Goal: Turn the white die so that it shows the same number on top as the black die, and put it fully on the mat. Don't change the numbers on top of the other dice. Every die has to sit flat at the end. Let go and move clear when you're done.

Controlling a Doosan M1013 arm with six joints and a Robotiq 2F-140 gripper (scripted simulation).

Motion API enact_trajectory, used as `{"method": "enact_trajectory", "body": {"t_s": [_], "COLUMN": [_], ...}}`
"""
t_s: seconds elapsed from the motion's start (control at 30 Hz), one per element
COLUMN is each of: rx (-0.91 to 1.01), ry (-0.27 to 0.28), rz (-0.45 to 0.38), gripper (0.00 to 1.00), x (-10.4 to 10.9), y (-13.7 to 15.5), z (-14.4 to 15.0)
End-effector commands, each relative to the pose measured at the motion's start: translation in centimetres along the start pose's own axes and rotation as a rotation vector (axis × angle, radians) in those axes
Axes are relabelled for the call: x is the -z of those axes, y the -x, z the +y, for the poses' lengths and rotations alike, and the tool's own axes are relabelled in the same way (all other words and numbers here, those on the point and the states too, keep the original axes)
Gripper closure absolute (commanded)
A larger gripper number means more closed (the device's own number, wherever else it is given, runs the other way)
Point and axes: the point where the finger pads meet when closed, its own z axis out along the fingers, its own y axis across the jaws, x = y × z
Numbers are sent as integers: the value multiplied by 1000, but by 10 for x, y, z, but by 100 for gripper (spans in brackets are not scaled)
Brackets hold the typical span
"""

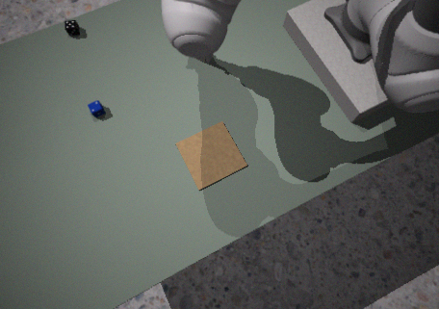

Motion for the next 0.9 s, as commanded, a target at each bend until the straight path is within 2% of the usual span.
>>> {"method": "enact_trajectory", "body": {"t_s": [0.0, 0.63, 0.67, 0.87], "rx": [2, 2, 2, 2], "ry": [-1, -1, -1, -1], "rz": [-5, -5, -5, -5], "gripper": [65, 65, 76, 76], "x": [-4, -4, -4, -4], "y": [3, 3, 3, 3], "z": [-2, -2, -2, -2]}}
